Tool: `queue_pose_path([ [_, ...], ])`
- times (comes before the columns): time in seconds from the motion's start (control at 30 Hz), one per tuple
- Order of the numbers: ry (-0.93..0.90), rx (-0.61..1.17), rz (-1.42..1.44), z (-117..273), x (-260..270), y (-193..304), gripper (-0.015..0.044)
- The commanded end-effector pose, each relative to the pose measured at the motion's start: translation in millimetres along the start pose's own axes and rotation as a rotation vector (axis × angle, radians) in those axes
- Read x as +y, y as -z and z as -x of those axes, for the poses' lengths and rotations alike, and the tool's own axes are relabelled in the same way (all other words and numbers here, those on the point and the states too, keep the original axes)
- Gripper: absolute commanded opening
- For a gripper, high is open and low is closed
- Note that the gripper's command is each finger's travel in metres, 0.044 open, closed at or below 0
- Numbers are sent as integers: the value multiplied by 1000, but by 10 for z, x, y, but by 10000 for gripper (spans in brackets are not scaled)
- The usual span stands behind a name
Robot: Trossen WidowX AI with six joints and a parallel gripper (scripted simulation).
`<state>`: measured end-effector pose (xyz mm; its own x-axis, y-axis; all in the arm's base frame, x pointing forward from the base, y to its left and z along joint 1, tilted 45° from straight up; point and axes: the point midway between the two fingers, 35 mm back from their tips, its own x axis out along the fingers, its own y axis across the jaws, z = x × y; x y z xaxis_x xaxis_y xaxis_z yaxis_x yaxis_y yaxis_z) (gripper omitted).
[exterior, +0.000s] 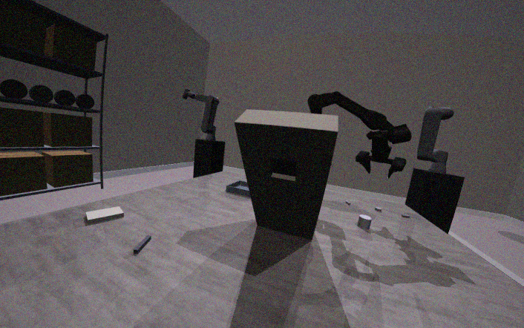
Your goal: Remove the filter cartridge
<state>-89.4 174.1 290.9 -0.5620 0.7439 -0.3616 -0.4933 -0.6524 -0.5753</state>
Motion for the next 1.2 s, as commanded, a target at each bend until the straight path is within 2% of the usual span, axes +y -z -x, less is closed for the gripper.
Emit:
queue_pose_path([
  [0.0,2,2,-1,-2,-6,5,374],
  [0.13,47,50,-29,-40,-160,145,269],
  [0.37,202,202,-193,16,-580,709,89],
  [0.57,357,333,-304,266,-933,1282,89],
  [0.73,493,436,-396,633,-1126,1781,89],
  [0.97,695,571,-530,1354,-1163,2432,89],
  [1.17,876,674,-642,2073,-942,2864,89],
])
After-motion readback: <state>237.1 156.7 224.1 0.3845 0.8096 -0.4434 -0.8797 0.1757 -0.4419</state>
